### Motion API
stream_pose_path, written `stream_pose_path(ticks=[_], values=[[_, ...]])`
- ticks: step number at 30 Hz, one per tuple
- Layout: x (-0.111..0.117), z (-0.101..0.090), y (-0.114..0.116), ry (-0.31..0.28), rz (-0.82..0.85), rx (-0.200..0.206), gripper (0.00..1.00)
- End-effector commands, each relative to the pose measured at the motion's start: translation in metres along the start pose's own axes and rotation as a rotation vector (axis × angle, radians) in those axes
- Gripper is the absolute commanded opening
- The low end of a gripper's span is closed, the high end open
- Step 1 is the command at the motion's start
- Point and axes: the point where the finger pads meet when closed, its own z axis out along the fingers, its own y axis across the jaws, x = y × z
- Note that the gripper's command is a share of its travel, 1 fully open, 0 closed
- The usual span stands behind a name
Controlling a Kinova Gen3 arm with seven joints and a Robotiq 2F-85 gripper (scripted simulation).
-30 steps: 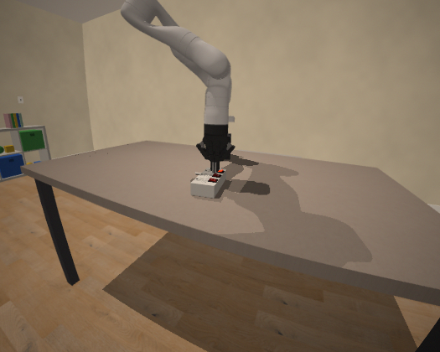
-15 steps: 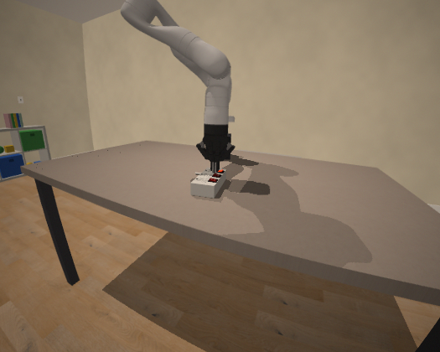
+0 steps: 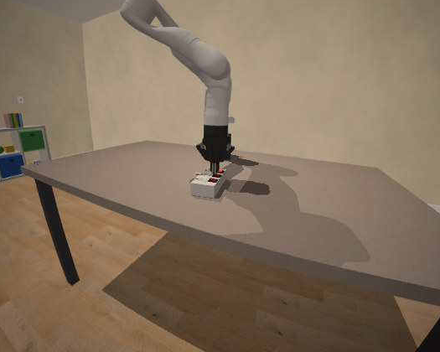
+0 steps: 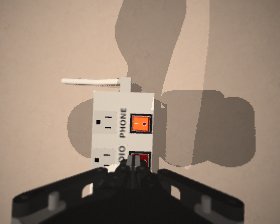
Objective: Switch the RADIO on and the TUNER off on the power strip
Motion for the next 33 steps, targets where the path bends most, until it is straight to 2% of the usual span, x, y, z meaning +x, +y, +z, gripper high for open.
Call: stream_pose_path(ticks=[1,33], values=[[0.0003,0.0010,0.0007,0.001,-0.001,-0.001,0.00],[0.0003,0.0053,0.0007,0.001,-0.001,-0.001,0.00]])
